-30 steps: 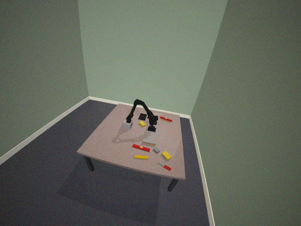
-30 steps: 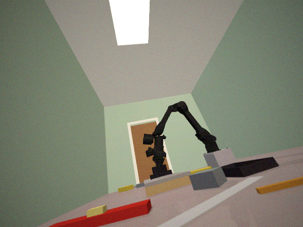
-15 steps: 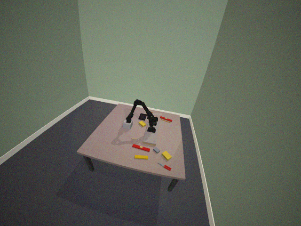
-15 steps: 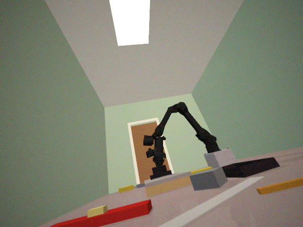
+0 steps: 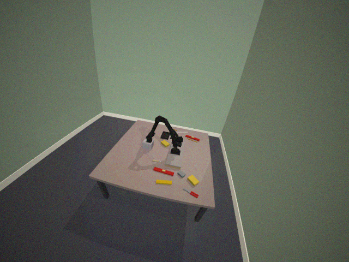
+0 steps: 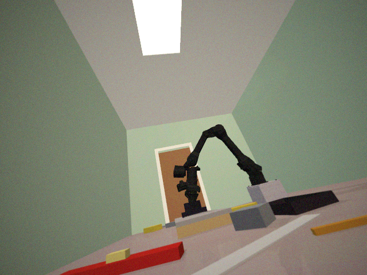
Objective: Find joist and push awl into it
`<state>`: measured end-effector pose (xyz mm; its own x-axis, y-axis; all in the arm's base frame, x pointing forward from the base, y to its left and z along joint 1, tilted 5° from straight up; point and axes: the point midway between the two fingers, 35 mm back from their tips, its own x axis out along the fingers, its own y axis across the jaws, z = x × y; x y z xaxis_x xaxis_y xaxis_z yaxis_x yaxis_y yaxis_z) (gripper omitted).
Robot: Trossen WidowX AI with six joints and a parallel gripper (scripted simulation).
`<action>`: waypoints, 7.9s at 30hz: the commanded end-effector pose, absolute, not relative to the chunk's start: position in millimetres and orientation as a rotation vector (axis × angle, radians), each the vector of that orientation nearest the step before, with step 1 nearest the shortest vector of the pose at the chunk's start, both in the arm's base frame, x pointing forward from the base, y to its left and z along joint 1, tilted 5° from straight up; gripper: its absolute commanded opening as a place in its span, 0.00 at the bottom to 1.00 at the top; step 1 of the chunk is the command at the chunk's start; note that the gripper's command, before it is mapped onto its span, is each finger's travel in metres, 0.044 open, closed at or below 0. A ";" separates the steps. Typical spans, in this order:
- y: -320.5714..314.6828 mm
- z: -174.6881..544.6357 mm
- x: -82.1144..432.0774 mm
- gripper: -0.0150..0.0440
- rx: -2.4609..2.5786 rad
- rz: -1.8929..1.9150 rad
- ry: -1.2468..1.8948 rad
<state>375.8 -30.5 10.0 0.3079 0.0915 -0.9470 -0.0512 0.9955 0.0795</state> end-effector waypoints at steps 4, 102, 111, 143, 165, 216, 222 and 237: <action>-42.0 8.9 376.0 0.25 0.036 0.093 1.257; -182.7 0.1 382.2 0.25 0.023 0.083 1.257; -195.6 -0.5 382.7 0.25 0.022 0.082 1.257; -197.3 100.7 378.1 0.25 0.016 0.089 1.258; -47.7 104.1 409.6 0.25 -0.216 0.377 1.231; 262.3 106.9 268.7 0.25 -0.743 1.085 1.030; 285.5 106.7 236.9 0.25 -0.801 1.169 0.994; 326.6 105.7 150.3 0.25 -0.940 1.378 0.893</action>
